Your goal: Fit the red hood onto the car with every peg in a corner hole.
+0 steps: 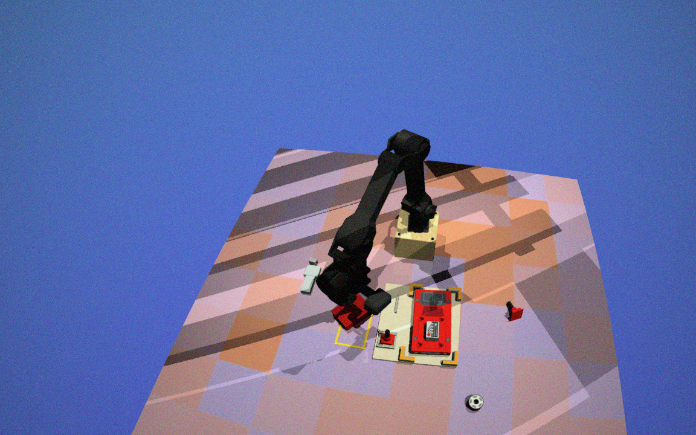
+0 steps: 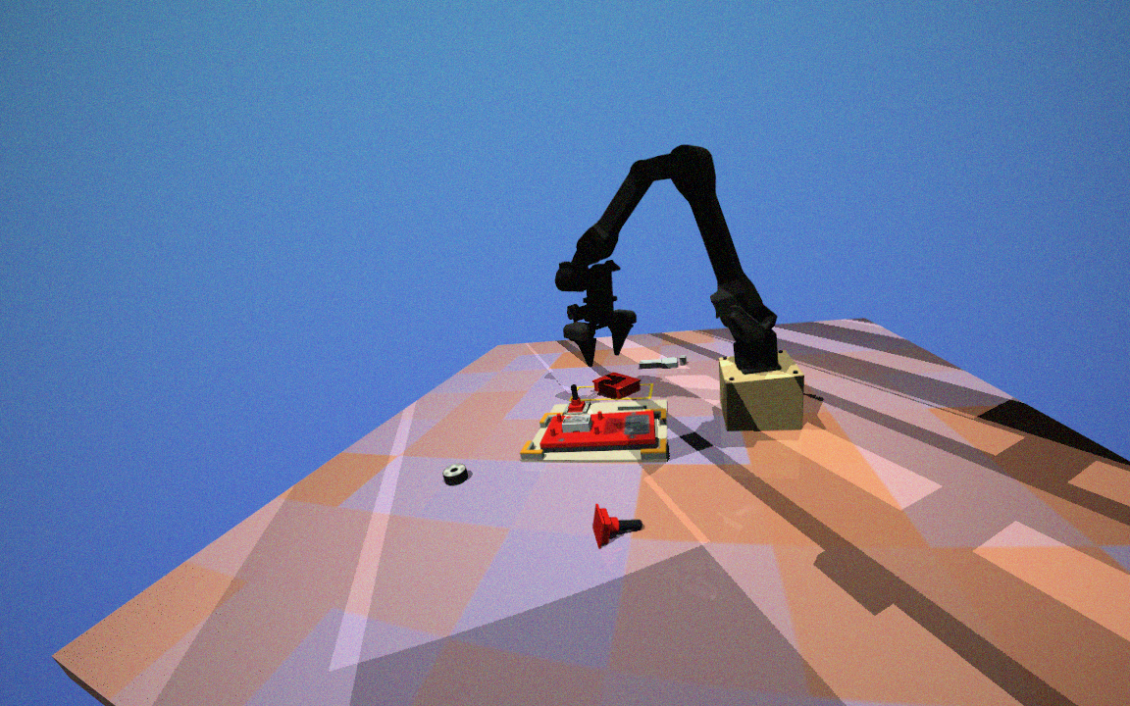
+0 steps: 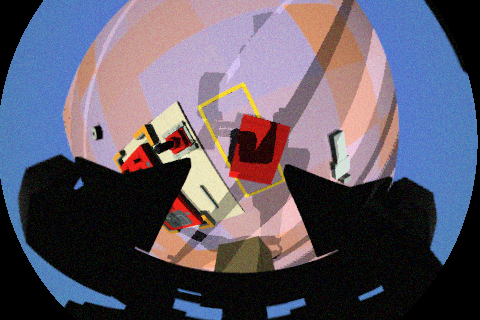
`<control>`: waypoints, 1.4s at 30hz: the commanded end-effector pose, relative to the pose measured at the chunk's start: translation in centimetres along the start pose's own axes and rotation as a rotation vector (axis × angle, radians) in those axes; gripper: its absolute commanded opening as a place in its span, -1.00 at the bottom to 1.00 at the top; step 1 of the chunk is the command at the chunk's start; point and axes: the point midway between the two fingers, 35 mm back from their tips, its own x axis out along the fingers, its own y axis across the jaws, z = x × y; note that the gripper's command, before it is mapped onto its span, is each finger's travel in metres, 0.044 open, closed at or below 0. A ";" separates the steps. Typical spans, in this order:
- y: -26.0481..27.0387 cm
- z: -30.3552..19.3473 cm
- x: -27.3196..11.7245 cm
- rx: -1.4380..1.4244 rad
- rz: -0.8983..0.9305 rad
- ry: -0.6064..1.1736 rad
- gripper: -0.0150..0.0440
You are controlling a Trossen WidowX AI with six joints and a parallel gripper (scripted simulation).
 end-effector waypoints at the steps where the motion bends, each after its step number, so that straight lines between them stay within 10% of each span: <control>1: -2.6 -0.2 0.2 0.154 -0.042 0.053 1.00; 42: -3.0 -0.3 2.6 0.154 -0.042 0.053 1.00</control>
